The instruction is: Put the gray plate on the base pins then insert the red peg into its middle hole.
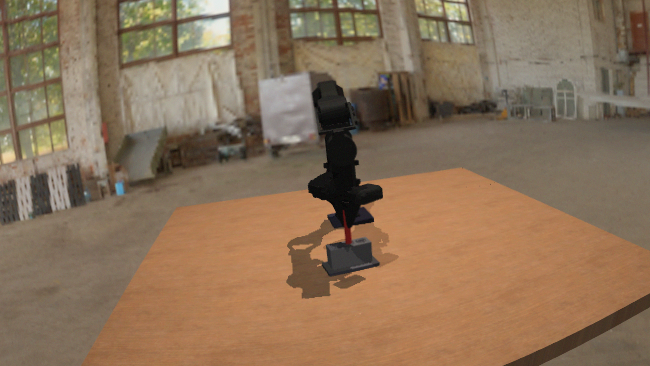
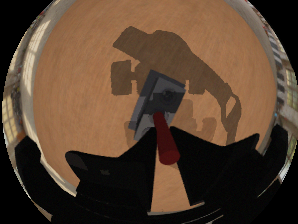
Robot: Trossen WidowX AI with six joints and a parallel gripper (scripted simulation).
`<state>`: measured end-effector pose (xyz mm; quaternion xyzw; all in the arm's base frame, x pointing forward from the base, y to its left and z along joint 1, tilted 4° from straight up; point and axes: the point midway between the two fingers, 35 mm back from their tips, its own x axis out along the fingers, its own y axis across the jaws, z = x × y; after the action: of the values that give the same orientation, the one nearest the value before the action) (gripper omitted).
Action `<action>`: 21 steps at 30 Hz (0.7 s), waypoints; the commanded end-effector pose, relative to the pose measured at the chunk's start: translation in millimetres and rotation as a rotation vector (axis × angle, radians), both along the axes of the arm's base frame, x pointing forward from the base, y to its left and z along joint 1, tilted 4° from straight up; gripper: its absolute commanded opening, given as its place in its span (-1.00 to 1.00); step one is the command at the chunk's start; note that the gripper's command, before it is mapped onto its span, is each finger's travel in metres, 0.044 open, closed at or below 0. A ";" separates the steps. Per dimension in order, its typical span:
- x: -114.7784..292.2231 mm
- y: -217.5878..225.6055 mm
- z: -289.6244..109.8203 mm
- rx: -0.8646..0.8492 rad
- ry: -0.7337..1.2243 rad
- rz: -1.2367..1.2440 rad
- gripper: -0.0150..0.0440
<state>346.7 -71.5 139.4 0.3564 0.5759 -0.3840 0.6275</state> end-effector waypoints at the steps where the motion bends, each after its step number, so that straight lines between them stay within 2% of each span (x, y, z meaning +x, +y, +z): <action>1: 0.3 0.1 0.7 0.000 -0.001 0.000 -0.49; 21: 1.0 0.4 -1.7 0.000 -0.001 0.000 -0.49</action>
<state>347.1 -71.2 138.9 0.3562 0.5759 -0.3836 0.6280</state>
